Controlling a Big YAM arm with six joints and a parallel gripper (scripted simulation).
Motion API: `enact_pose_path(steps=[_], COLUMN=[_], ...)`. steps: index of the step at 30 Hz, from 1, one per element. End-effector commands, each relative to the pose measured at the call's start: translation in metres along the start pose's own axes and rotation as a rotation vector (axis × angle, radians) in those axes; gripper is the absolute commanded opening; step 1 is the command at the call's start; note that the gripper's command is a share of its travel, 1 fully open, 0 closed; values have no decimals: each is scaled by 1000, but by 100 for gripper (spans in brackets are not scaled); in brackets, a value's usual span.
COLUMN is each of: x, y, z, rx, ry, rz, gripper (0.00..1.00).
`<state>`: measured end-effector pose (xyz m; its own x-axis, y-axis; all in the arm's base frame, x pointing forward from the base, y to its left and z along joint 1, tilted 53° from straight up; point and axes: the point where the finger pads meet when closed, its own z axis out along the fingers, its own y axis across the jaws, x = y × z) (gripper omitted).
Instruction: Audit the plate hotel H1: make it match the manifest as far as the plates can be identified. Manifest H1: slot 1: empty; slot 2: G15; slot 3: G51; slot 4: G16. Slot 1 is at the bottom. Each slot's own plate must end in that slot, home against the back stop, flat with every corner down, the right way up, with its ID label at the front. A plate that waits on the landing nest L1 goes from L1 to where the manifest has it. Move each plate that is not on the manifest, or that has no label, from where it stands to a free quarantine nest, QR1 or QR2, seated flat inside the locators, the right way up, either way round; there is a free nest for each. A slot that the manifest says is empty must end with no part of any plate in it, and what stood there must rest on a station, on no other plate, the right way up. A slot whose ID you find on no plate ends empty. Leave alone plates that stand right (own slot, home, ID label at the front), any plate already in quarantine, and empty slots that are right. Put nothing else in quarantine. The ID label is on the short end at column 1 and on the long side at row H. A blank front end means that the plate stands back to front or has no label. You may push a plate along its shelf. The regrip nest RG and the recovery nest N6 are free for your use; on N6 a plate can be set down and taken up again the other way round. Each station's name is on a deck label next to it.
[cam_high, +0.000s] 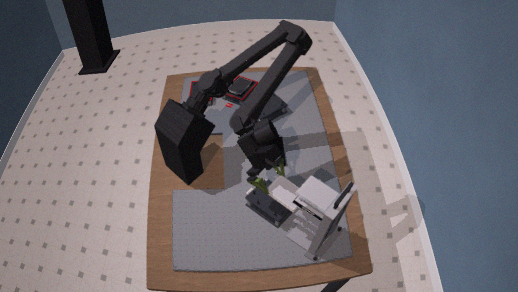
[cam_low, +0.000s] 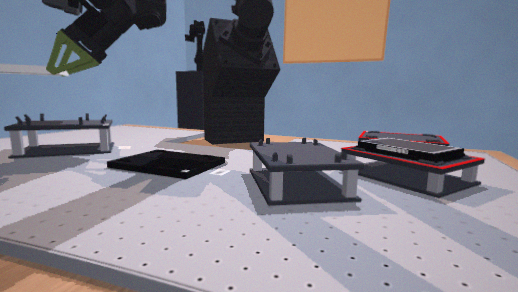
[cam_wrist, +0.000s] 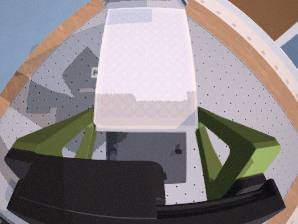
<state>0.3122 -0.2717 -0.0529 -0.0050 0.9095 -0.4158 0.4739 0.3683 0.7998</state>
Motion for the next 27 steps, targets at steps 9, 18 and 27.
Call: enact_pose_path(steps=[9, 18, 27], x=[2, 18, 26], y=[-3, 2, 0], z=[-15, -15, -21], rx=[1, -5, -1], ry=[-28, -6, -11], rz=[-16, -15, 2], gripper=[86, 86, 86])
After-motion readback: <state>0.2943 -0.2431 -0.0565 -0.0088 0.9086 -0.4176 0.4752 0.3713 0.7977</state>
